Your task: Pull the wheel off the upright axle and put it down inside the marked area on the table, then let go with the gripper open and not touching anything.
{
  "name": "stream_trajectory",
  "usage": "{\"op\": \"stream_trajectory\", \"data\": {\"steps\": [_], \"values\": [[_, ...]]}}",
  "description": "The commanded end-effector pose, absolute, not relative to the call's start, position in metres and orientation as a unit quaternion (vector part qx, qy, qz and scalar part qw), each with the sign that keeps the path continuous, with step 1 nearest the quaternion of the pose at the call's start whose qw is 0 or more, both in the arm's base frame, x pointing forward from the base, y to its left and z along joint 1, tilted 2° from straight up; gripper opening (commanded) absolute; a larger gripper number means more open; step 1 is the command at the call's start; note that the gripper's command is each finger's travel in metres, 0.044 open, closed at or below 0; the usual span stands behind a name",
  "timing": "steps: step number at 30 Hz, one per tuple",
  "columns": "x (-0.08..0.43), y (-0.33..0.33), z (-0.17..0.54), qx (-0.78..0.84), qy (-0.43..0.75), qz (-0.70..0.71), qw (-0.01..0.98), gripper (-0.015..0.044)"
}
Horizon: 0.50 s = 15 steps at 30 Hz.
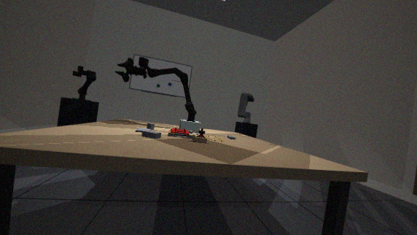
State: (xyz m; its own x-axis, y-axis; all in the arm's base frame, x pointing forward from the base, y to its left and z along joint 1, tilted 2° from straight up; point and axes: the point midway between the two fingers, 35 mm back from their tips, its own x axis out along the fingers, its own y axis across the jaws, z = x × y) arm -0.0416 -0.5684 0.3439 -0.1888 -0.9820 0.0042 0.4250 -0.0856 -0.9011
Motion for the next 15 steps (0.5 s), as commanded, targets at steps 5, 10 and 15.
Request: {"op": "stream_trajectory", "data": {"steps": [5, 10, 15], "values": [[0.074, -0.558, 0.305, -0.298, 0.390, -0.577, 0.653, 0.0300], [0.138, -0.538, 0.283, -0.272, 0.382, -0.536, 0.702, 0.0300], [0.176, -0.522, 0.267, -0.249, 0.382, -0.503, 0.734, 0.0300]]}}
